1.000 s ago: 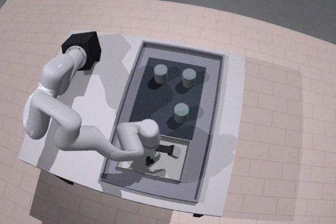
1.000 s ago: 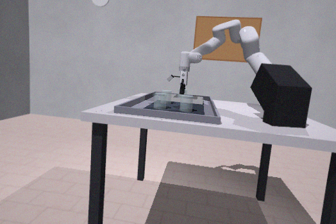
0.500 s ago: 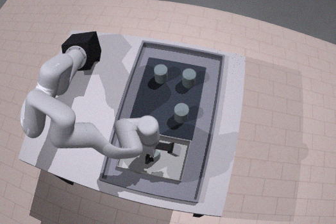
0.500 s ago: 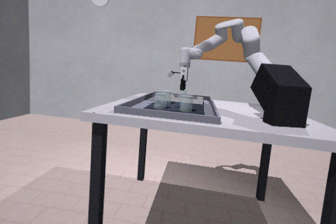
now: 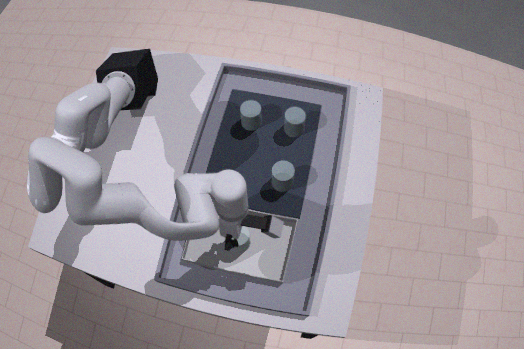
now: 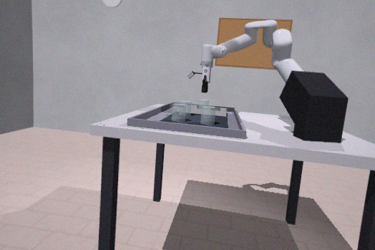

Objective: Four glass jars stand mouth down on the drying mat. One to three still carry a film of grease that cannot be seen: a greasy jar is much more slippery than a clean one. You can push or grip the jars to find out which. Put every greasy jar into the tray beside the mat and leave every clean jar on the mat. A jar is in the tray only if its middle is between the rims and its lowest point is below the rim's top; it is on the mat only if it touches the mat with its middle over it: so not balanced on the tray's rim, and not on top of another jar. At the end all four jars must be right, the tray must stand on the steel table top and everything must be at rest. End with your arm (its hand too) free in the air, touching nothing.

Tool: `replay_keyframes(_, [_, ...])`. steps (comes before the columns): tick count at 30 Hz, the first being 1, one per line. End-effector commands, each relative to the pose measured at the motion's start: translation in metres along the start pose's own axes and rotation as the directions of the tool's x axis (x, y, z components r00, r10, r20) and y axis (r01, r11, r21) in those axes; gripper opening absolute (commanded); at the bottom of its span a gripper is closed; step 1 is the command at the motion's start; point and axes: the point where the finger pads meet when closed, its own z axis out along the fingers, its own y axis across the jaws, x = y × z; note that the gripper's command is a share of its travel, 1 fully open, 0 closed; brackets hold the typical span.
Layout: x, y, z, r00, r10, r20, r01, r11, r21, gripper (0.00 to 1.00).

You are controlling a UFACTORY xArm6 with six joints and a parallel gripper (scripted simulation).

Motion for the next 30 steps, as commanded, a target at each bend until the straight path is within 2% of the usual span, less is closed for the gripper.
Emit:
replay_keyframes(1, [0.001,0.001,-0.015,1.000,0.002,-0.004,-0.002,1.000,0.000,1.00])
replay_keyframes(3, [0.001,0.001,-0.023,1.000,0.002,-0.004,-0.002,1.000,0.000,1.00])
replay_keyframes(18, [0.001,0.001,-0.023,1.000,0.002,-0.004,-0.002,1.000,0.000,1.00])
replay_keyframes(28, [0.029,-0.075,-0.023,1.000,0.002,-0.004,-0.002,1.000,0.000,1.00])
replay_keyframes(30, [0.029,-0.075,-0.023,1.000,0.002,-0.004,-0.002,1.000,0.000,1.00])
